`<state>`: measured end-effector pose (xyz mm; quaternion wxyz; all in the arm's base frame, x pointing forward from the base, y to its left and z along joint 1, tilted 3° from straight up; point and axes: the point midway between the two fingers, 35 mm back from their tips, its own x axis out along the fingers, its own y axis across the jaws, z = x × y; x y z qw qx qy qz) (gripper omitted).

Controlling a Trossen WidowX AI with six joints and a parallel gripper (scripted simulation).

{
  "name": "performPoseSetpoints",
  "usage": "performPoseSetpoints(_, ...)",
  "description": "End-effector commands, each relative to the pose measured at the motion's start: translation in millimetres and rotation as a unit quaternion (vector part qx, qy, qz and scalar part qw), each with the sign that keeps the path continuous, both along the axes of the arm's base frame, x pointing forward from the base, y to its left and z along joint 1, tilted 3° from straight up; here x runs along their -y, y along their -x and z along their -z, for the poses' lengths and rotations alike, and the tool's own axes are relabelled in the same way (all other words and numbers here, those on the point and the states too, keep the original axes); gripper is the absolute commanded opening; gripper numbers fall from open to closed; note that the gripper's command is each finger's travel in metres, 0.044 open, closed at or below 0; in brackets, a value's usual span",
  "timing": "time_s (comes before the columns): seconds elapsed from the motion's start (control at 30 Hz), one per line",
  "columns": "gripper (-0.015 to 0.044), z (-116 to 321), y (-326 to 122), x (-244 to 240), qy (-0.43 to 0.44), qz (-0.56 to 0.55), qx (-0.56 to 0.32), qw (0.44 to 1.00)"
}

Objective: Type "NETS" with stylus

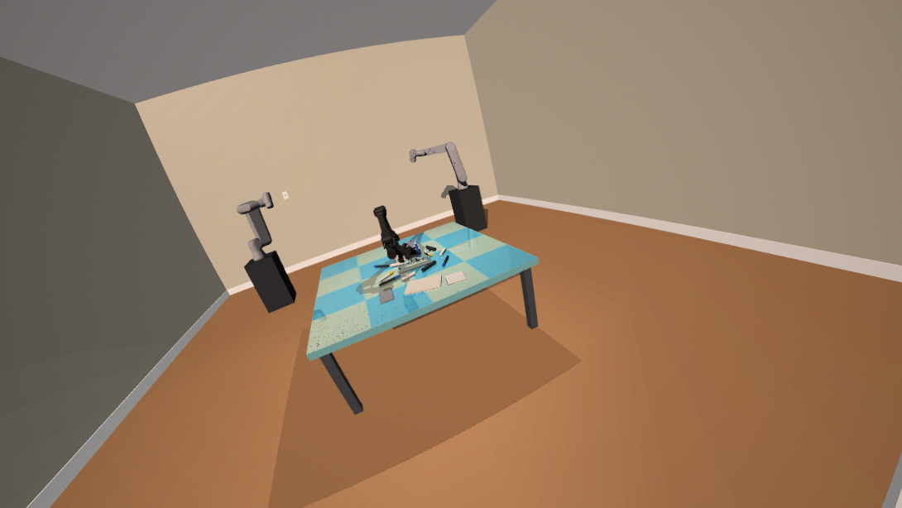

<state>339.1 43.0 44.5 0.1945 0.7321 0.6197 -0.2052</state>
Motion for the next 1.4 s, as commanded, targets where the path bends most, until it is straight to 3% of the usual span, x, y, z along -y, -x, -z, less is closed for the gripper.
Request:
performPoseSetpoints(0.0,0.0,4,2,0,-0.002,0.001,-0.003,1.0)
performPoseSetpoints(0.2,0.0,4,2,0,-0.002,0.001,-0.003,1.0)
performPoseSetpoints(0.3,0.0079,5,3,-1,-0.002,0.001,-0.003,1.0)
performPoseSetpoints(0.33,0.0081,5,3,-1,-0.002,0.001,-0.003,1.0)
performPoseSetpoints(1.37,0.0081,15,3,0,-0.002,0.001,-0.003,1.0)
